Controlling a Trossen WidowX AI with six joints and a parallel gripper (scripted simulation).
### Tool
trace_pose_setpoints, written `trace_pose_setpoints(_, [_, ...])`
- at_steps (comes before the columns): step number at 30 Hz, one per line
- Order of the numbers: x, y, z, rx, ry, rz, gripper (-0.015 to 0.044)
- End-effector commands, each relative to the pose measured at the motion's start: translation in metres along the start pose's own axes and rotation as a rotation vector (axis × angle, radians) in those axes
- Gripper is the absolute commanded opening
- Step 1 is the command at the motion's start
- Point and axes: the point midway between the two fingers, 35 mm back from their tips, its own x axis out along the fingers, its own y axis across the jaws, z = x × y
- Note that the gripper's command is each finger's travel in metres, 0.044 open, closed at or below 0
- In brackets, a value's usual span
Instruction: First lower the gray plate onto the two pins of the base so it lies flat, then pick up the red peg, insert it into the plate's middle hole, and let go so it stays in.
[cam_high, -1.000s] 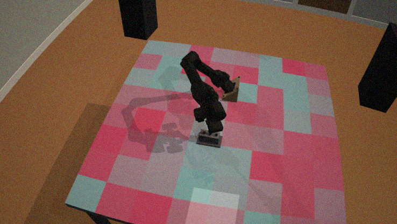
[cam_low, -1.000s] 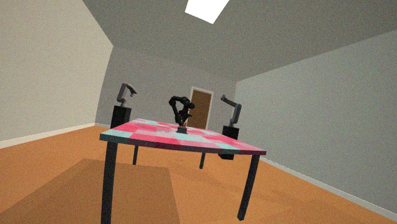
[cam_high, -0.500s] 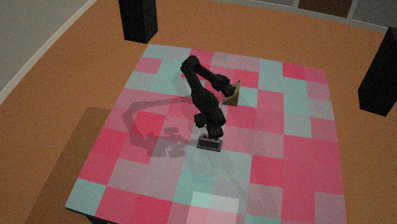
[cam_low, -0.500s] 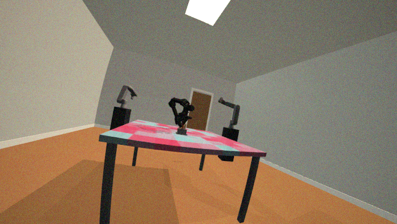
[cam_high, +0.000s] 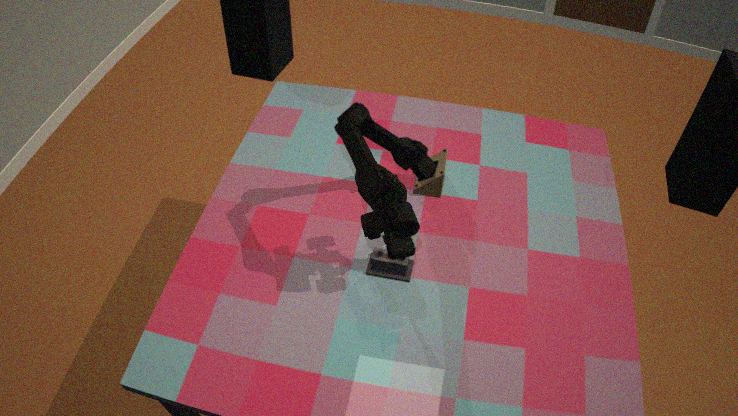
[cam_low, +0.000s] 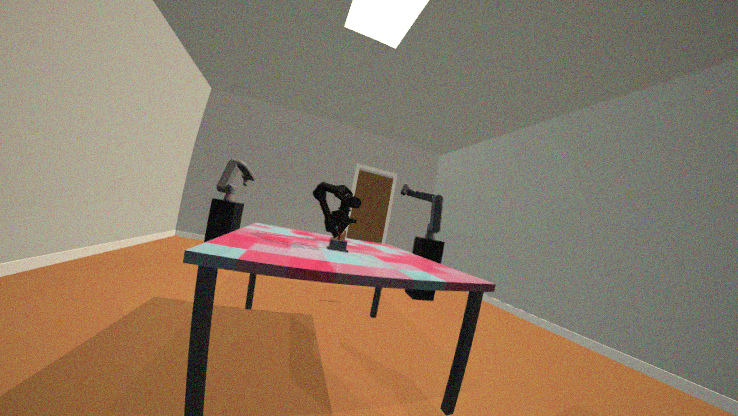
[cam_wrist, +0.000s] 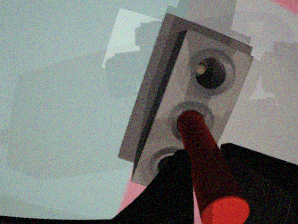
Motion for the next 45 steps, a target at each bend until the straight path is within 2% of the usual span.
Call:
trace_pose_setpoints(1, [-0.0001,-0.0001,0.0003,0.002,0.000,0.001,0.0000])
trace_pose_setpoints(18, [0.0015,-0.0005,0.0002,0.005,0.001,0.000,0.0000])
trace_pose_setpoints(24, [0.0015,-0.0005,0.0002,0.005,0.001,0.000,0.0150])
trace_pose_setpoints(45, [-0.0065,-0.0020,-0.0018,-0.006,-0.006,0.000,0.0150])
